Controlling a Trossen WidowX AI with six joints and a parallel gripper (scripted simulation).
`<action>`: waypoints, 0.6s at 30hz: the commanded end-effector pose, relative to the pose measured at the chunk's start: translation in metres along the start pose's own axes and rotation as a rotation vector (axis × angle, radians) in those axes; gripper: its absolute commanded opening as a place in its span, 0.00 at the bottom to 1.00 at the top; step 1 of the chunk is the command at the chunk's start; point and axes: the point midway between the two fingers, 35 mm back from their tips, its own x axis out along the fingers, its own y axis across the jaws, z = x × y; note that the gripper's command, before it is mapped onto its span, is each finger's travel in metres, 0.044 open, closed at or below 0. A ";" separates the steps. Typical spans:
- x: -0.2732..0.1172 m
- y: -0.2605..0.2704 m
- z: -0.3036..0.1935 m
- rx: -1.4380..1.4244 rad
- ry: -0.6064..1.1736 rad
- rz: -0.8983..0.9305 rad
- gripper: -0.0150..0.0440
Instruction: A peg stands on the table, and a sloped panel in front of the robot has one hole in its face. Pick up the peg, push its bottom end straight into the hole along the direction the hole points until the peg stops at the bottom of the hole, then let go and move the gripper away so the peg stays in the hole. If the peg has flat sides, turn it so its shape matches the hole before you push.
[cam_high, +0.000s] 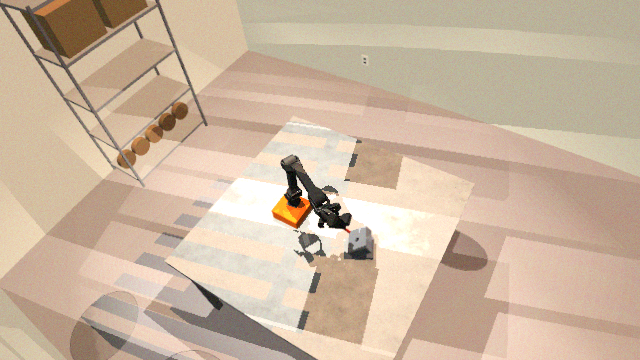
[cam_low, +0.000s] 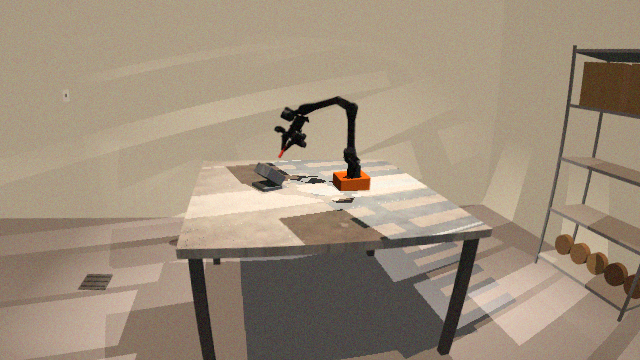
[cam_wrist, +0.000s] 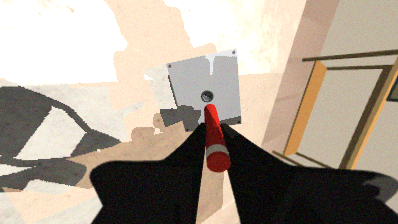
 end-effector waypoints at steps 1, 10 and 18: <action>0.011 0.001 -0.002 0.013 -0.005 0.000 0.25; 0.030 0.000 -0.005 0.029 0.000 -0.011 0.25; 0.041 0.001 -0.006 0.035 0.002 -0.017 0.25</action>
